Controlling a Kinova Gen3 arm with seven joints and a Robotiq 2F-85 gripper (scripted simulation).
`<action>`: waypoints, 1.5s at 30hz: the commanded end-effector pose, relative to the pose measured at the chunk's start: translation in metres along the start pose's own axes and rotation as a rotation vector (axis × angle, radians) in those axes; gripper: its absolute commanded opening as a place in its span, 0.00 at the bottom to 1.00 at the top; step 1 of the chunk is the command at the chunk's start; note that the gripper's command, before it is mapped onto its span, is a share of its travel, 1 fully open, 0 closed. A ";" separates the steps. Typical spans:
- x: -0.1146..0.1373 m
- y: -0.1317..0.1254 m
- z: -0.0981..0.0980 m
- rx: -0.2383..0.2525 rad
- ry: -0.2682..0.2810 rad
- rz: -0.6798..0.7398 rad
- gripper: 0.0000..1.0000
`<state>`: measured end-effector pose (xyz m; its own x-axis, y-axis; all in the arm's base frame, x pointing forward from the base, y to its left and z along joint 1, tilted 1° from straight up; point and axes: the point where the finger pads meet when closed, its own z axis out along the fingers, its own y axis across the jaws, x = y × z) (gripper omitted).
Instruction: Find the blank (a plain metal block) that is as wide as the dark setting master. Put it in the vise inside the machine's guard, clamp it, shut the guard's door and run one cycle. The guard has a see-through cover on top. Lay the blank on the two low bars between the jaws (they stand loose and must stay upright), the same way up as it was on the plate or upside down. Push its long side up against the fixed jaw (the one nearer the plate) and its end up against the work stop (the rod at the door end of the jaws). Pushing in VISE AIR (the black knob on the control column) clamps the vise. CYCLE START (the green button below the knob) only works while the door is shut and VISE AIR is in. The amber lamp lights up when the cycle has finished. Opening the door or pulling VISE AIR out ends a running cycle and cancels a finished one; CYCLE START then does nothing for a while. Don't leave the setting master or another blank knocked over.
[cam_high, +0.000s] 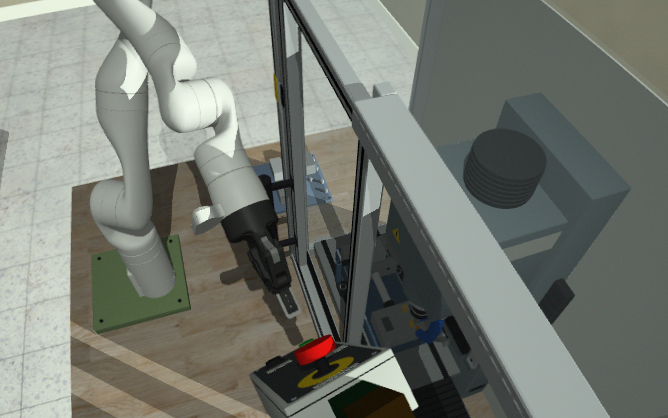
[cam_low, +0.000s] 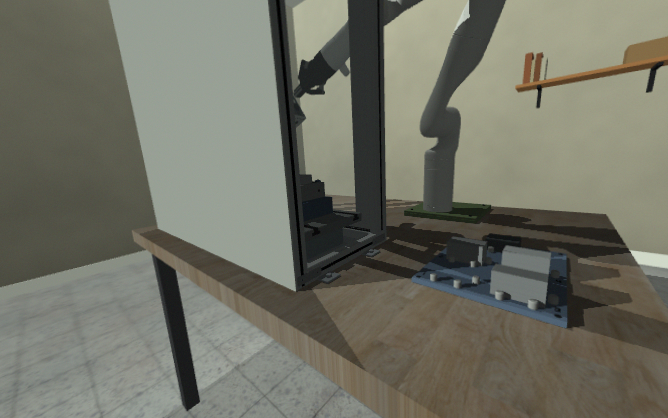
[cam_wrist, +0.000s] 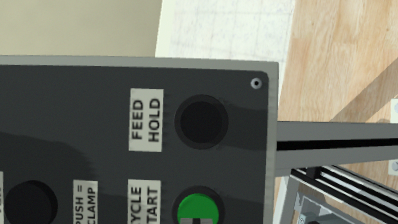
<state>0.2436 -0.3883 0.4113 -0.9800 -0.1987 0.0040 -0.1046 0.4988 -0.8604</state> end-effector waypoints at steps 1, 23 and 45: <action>0.000 0.000 0.001 0.001 -0.001 0.009 0.10; 0.000 0.000 0.004 0.001 0.000 0.004 0.10; 0.000 0.000 0.010 0.001 -0.001 0.009 0.10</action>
<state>0.2458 -0.3943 0.4073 -0.9795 -0.2014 0.0055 -0.1073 0.4982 -0.8604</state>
